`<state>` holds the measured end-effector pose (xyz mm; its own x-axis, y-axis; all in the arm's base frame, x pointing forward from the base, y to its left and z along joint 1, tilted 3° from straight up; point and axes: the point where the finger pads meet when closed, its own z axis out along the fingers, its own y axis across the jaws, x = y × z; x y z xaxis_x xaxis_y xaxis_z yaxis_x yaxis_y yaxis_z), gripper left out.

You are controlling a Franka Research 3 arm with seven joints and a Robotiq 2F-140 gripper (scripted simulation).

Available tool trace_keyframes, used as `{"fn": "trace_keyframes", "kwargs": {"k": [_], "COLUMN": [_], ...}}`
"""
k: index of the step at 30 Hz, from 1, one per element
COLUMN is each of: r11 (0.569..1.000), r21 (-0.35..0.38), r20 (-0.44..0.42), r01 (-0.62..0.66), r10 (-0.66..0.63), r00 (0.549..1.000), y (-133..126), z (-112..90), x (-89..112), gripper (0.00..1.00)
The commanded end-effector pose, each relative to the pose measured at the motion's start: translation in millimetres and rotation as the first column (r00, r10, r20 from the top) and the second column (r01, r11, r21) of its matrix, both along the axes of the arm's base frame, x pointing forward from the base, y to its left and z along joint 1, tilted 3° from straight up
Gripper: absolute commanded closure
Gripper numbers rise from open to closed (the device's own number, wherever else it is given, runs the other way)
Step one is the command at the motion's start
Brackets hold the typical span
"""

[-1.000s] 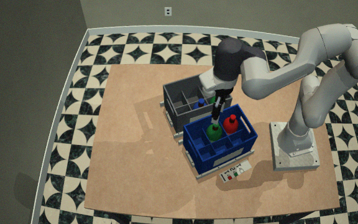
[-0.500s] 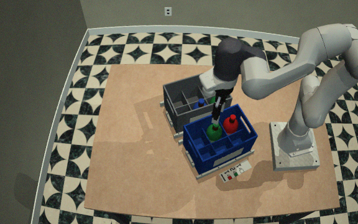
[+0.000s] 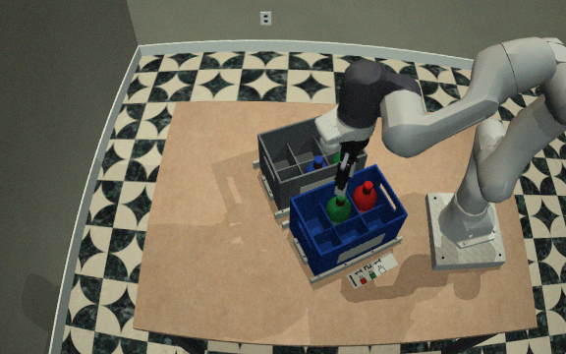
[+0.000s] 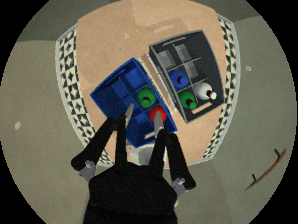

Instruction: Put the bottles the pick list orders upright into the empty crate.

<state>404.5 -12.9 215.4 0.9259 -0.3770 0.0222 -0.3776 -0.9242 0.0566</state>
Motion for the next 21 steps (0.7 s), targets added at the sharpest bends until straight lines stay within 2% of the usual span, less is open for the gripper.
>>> {"fn": "trace_keyframes", "kwargs": {"k": [1, 20, 21], "r11": [1.000, 1.000, 1.000], "r21": [0.002, 0.002, 0.002], "r20": [0.002, 0.002, 0.002], "r01": [-0.002, -0.002, -0.002], "r10": [0.002, 0.002, 0.002], "r00": [1.000, 1.000, 1.000], "y": [0.6, 0.6, -4.9], "z": [1.7, 1.7, 2.0], "x": [0.5, 0.5, -4.9], "gripper": [0.62, 0.62, 0.62]}}
